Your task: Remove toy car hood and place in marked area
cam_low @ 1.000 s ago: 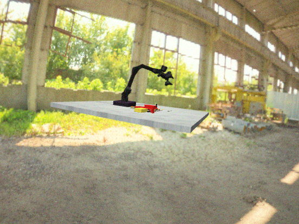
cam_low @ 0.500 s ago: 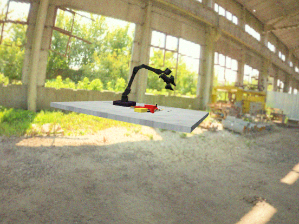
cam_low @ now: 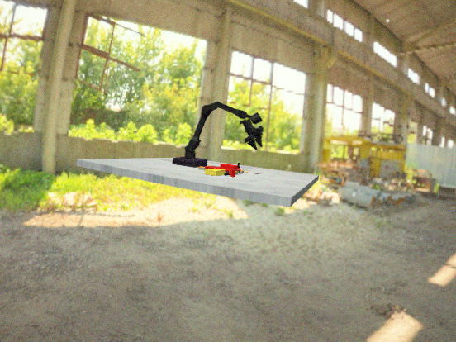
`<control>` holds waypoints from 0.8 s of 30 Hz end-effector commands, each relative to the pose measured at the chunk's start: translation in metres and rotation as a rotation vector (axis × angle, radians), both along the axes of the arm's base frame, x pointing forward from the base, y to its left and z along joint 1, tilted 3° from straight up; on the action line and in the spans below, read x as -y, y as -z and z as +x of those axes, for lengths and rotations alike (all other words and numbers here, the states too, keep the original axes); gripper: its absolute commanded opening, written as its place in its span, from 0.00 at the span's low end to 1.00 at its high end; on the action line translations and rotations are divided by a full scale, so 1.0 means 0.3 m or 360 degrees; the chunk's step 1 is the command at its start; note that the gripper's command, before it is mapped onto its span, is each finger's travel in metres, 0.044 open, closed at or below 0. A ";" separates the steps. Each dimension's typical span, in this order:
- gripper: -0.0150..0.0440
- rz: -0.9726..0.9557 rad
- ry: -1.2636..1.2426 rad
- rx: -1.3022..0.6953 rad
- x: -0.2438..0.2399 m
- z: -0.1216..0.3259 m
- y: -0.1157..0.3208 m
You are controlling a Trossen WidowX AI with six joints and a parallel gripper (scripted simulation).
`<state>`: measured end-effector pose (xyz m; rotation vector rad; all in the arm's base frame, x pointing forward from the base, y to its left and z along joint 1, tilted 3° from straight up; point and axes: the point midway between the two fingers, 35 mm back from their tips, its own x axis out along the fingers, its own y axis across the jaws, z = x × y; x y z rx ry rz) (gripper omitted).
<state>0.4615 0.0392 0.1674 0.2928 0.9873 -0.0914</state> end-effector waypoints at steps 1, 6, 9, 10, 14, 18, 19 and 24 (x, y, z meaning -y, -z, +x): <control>1.00 -0.0101 -0.0004 -0.0137 0.118 -0.047 0.049; 1.00 -0.0207 -0.0027 -0.0331 0.273 -0.128 0.098; 1.00 -0.0250 -0.0043 -0.0455 0.360 -0.188 0.123; 1.00 -0.0261 -0.0047 -0.0498 0.389 -0.211 0.131; 1.00 -0.0285 -0.0073 -0.0669 0.494 -0.306 0.158; 1.00 -0.0282 -0.0140 -0.0824 0.574 -0.399 0.177; 1.00 -0.0279 -0.0158 -0.0852 0.593 -0.417 0.180; 1.00 -0.0275 -0.0173 -0.0876 0.609 -0.432 0.182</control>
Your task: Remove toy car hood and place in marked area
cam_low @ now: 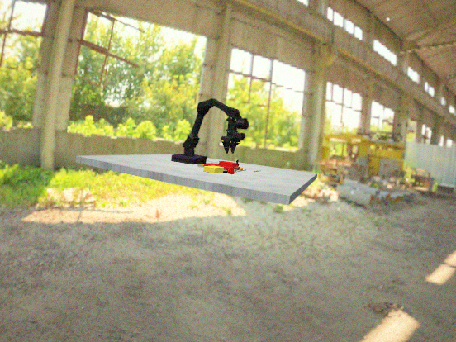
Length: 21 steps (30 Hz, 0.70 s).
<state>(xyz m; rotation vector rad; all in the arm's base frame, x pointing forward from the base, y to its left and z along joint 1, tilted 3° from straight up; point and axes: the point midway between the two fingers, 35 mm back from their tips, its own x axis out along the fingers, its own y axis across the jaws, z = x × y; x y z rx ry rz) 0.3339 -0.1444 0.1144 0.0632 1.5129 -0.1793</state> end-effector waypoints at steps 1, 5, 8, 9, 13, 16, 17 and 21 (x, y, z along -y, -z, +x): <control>1.00 0.0006 -0.0030 -0.0025 -0.003 -0.007 0.005; 1.00 0.0006 -0.0030 -0.0025 -0.003 -0.006 0.010; 1.00 0.0006 -0.0030 -0.0025 -0.002 -0.006 0.016; 1.00 0.0006 -0.0030 -0.0025 -0.002 -0.005 0.018; 1.00 0.0006 -0.0030 -0.0025 -0.001 -0.005 0.026; 1.00 0.0006 -0.0030 -0.0025 -0.001 -0.004 0.032; 1.00 0.0006 -0.0030 -0.0025 0.000 -0.004 0.034; 1.00 0.0006 -0.0030 -0.0025 0.000 -0.004 0.042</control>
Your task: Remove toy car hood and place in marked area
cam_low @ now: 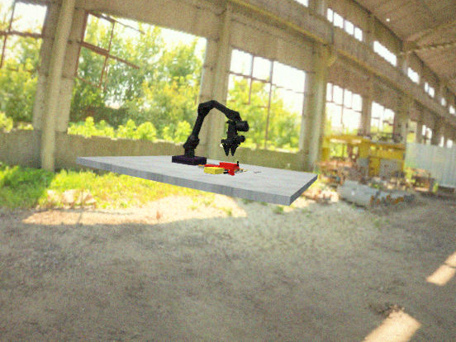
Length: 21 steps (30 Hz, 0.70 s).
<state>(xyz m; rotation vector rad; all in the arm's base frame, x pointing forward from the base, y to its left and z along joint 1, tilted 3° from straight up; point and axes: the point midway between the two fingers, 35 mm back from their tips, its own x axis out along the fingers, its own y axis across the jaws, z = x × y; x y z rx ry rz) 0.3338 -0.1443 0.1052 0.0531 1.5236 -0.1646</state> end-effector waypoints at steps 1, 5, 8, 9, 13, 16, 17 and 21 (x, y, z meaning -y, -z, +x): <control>1.00 0.0000 -0.0005 -0.0009 0.001 -0.003 0.014; 1.00 0.0000 -0.0005 -0.0009 0.002 -0.003 0.022; 1.00 0.0000 -0.0005 -0.0009 0.002 -0.003 0.028; 1.00 0.0000 -0.0005 -0.0009 0.002 -0.003 0.030; 1.00 0.0000 -0.0005 -0.0009 0.003 -0.002 0.038; 1.00 0.0000 -0.0005 -0.0009 0.003 -0.002 0.044; 1.00 0.0000 -0.0005 -0.0009 0.004 -0.002 0.046; 1.00 0.0000 -0.0005 -0.0009 0.004 -0.002 0.054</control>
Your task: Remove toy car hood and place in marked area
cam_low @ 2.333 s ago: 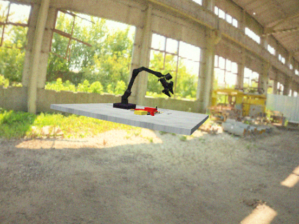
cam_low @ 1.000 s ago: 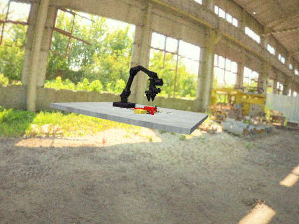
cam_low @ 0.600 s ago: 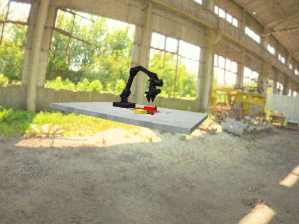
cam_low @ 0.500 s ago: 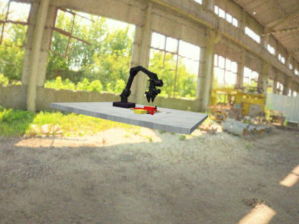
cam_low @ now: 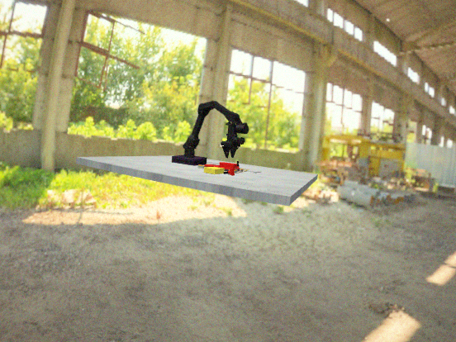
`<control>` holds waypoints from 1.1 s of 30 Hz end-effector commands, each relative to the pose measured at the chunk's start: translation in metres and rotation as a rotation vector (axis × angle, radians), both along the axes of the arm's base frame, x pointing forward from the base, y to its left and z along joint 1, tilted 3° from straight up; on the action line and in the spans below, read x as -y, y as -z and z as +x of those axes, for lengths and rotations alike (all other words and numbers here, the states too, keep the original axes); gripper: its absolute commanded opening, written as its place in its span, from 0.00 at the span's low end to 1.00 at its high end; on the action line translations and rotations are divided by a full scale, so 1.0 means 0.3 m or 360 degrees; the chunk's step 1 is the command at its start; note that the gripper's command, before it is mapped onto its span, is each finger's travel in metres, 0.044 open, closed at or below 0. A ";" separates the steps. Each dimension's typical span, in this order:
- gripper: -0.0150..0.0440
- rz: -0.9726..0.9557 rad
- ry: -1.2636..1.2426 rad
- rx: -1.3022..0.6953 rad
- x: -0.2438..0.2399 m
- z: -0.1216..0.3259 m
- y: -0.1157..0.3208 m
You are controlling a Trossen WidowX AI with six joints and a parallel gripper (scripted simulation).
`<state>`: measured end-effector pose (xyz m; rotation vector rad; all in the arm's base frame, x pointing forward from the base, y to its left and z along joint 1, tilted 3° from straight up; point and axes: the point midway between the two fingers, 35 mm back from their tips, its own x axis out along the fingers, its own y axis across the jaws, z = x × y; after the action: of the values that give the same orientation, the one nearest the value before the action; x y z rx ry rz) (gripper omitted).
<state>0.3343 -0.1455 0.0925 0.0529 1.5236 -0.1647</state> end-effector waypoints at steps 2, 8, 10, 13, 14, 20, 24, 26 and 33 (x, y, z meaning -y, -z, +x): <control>1.00 0.0000 -0.0005 -0.0009 0.001 -0.004 0.016; 1.00 0.0000 -0.0005 -0.0009 0.002 -0.004 0.028; 1.00 0.0000 -0.0005 -0.0009 0.002 -0.004 0.032; 1.00 0.0000 -0.0005 -0.0009 0.002 -0.004 0.038; 1.00 0.0000 -0.0005 -0.0009 0.002 -0.004 0.040; 1.00 0.0000 -0.0005 -0.0009 0.003 -0.005 0.052; 1.00 0.0000 -0.0005 -0.0009 0.003 -0.005 0.060; 1.00 0.0000 -0.0005 -0.0009 0.003 -0.006 0.064; 1.00 0.0000 -0.0005 -0.0009 0.004 -0.007 0.078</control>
<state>0.3336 -0.1466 0.0726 0.0528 1.5239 -0.1648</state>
